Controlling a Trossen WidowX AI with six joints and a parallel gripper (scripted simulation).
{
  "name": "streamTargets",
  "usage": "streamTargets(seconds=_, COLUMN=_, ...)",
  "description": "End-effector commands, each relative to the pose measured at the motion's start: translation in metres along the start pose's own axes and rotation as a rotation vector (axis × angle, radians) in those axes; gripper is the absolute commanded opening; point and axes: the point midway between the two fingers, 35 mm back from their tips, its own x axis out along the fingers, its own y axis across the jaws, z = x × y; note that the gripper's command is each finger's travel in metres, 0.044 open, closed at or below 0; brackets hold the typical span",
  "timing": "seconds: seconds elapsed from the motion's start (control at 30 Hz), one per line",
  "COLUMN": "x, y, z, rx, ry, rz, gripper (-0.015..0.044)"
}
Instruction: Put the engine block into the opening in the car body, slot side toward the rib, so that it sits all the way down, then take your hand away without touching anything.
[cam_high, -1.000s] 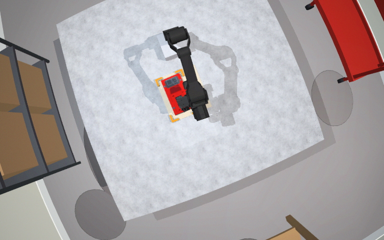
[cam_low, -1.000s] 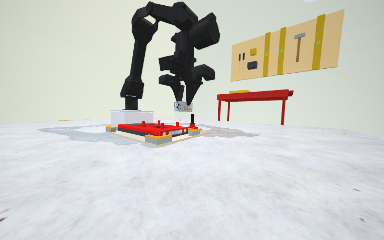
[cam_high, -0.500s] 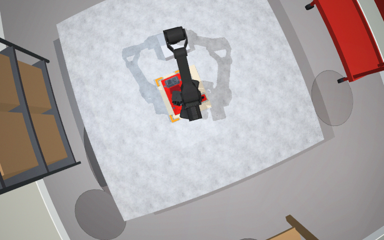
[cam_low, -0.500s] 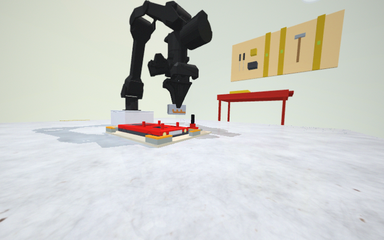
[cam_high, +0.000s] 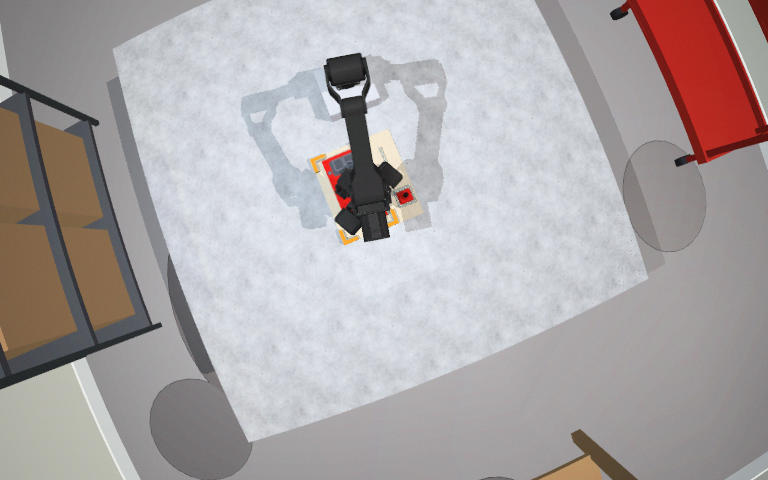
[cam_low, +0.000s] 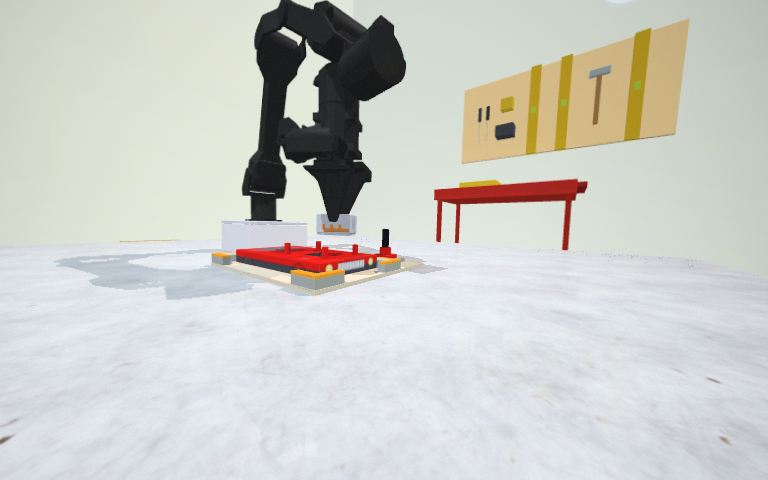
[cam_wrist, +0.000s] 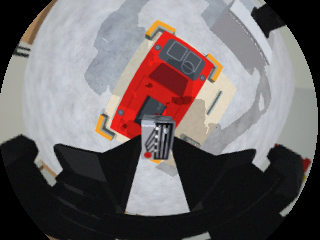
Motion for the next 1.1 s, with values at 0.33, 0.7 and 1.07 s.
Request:
streamTargets(seconds=0.33, x=0.008, y=0.011, z=0.019, rx=0.459, ry=0.001, rz=-0.003, gripper=0.0000)
streamTargets(seconds=0.7, x=0.008, y=0.012, z=0.019, rx=0.486, ry=0.001, rz=-0.003, gripper=0.0159)
streamTargets(seconds=1.07, x=0.008, y=0.012, z=0.019, rx=0.509, ry=0.001, rz=-0.003, gripper=0.0159)
